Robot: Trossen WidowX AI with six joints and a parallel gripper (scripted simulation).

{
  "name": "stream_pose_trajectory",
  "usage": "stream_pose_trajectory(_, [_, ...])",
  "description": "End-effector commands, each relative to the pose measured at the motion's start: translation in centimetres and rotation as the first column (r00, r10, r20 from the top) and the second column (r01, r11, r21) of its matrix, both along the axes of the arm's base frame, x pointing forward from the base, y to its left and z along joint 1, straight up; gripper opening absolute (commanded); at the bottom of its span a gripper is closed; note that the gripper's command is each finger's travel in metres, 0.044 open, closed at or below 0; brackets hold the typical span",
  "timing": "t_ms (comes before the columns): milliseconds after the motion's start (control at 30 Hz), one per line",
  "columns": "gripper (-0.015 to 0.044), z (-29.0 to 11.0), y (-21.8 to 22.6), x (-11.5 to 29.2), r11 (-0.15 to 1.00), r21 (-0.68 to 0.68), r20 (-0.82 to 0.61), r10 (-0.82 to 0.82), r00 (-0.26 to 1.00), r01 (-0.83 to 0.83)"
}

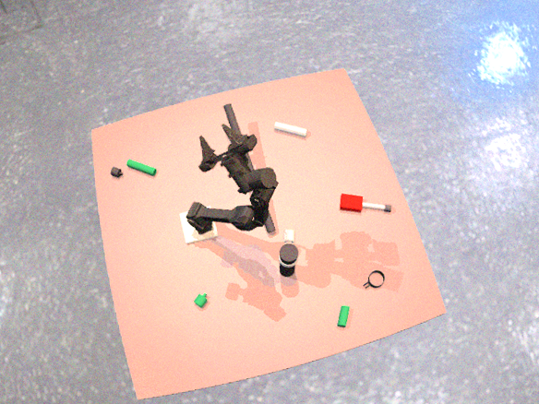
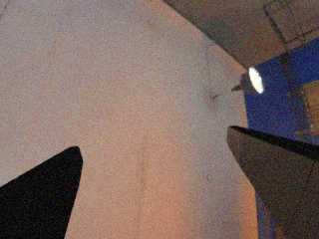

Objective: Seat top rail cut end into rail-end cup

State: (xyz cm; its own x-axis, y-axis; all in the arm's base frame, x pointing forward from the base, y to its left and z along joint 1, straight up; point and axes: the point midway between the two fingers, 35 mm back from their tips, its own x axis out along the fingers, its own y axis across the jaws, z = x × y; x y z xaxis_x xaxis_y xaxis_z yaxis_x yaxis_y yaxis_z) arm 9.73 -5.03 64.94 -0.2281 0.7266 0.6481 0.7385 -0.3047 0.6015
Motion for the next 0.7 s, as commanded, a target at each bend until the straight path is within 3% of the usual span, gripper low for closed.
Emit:
stream_pose_trajectory(0, [0.0426, 0.0, 0.1, -0.2, 1.0, -0.003, 0.009, -0.012, 1.0, 0.012])
stream_pose_trajectory(133, [0.044, -0.9, 2.2, -3.5, 0.969, -0.045, 0.192, -0.232, 0.954, 0.245])
stream_pose_trajectory(333, [0.044, -3.3, 7.5, -6.6, 0.794, -0.081, 0.5, -0.49, 0.714, 0.602])
stream_pose_trajectory(500, [0.044, -6.1, 11.6, -6.1, 0.592, -0.113, 0.672, -0.546, 0.5, 0.798])
stream_pose_trajectory(667, [0.044, -8.8, 14.7, -4.4, 0.4, -0.092, 0.825, -0.483, 0.295, 0.912])
